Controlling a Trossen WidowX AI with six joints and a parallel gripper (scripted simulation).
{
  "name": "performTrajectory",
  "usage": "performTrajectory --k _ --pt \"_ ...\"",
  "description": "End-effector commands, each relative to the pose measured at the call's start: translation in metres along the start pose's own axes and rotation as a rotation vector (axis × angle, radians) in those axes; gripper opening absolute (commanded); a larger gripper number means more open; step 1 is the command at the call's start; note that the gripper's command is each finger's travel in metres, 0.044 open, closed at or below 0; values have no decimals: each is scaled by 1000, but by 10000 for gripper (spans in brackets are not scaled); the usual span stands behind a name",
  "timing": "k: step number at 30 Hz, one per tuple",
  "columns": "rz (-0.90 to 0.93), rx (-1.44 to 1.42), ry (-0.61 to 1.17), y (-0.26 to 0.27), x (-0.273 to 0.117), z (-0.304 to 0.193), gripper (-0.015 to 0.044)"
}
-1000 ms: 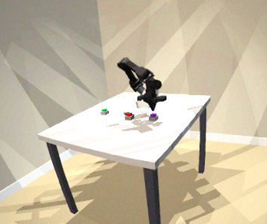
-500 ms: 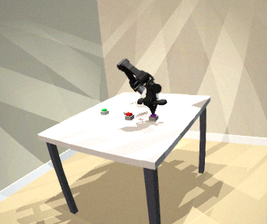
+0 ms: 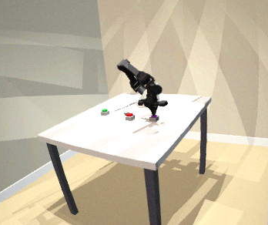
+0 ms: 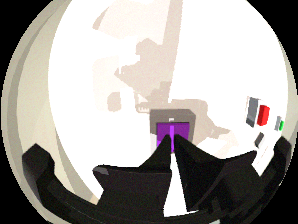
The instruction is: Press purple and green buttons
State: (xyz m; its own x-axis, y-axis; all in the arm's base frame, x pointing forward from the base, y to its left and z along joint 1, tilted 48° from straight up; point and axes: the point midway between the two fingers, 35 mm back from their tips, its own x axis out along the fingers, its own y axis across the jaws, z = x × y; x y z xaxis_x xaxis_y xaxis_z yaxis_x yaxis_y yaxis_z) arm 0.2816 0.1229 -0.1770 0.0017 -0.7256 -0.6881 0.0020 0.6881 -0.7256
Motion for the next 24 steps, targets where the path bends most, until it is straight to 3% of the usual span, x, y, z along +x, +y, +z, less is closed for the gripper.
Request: performTrajectory --k 1,4,8,14,19,24 --pt "-7 -7 2 -1 2 -2 20" --pt "-7 -7 2 -1 2 -2 20" --pt "-6 -8 2 -1 -33 -2 20" --pt "-5 -8 2 -1 -36 -1 20" --pt "-3 -9 3 0 -93 -2 20" --pt "-3 -9 3 0 -95 -2 20"
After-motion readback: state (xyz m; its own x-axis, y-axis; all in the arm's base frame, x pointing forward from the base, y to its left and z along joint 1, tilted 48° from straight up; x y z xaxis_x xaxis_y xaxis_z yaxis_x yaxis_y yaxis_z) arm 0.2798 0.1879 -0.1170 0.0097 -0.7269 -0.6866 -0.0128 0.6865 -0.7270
